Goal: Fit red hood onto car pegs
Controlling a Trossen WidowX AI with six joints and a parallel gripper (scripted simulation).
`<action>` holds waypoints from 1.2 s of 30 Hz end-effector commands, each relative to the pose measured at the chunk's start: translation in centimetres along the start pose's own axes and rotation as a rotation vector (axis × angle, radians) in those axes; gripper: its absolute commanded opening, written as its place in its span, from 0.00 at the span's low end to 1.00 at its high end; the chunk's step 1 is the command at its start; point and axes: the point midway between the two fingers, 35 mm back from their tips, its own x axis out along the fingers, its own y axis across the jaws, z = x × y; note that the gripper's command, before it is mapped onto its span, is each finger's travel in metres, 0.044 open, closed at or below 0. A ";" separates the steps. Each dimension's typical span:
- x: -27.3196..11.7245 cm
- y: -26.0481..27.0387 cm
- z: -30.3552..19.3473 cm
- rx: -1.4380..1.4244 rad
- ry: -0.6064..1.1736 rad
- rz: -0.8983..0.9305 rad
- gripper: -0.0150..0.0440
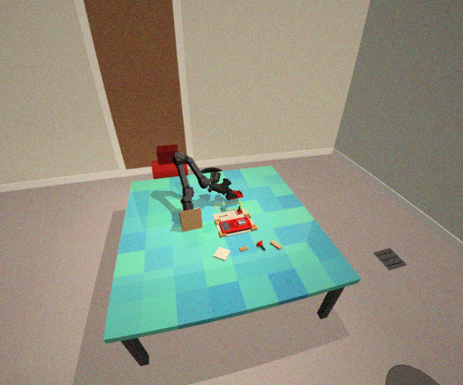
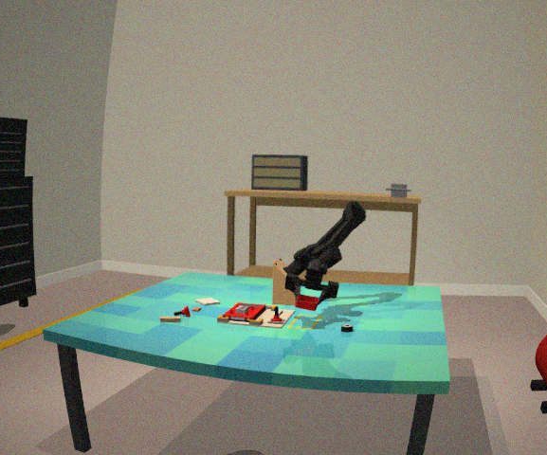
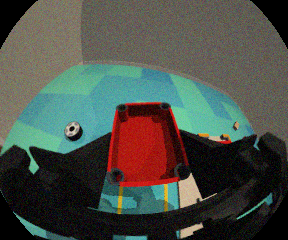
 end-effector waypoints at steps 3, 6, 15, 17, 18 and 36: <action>0.0 0.0 0.0 -0.158 -0.003 0.000 0.25; 0.0 0.0 0.0 -0.240 -0.003 0.000 0.25; 0.0 0.0 0.0 -0.483 -0.003 0.000 0.25; 0.0 0.0 0.0 -0.538 -0.003 0.000 0.25; 0.0 0.0 0.0 -0.566 -0.003 0.000 0.25; 0.1 0.0 0.0 -1.056 -0.003 -0.001 0.25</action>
